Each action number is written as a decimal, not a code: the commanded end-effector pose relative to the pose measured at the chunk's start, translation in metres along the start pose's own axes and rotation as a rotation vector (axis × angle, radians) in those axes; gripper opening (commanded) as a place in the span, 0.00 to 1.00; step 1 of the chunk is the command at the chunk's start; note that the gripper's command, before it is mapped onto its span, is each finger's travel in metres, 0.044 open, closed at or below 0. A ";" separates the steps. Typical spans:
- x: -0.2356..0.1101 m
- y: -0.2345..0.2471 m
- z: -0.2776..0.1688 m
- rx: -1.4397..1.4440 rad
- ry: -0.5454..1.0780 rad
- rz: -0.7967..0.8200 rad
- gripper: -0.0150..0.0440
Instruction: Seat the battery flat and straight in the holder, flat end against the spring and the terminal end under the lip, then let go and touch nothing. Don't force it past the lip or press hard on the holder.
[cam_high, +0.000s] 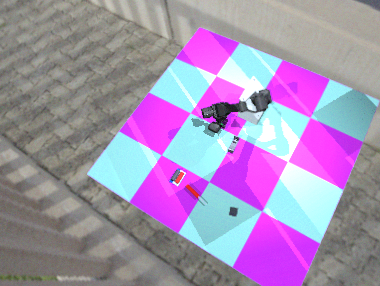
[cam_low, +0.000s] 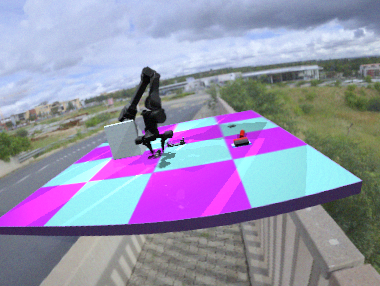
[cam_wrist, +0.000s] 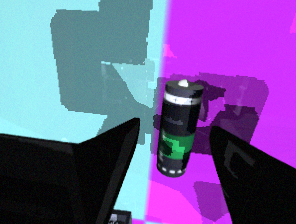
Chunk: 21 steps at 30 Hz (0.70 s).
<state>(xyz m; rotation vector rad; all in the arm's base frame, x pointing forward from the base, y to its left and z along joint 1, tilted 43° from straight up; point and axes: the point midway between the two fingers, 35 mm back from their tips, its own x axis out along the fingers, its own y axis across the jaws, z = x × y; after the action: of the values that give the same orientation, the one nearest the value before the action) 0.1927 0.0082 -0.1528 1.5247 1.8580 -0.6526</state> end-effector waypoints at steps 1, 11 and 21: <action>0.007 -0.002 -0.002 0.007 0.006 0.000 0.66; 0.008 -0.002 -0.002 0.007 0.006 0.000 0.41; -0.012 -0.001 0.000 0.007 0.004 0.000 0.39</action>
<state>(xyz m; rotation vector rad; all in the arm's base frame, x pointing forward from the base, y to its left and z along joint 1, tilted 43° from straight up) 0.1880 0.0123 -0.1533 1.5344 1.8764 -0.6601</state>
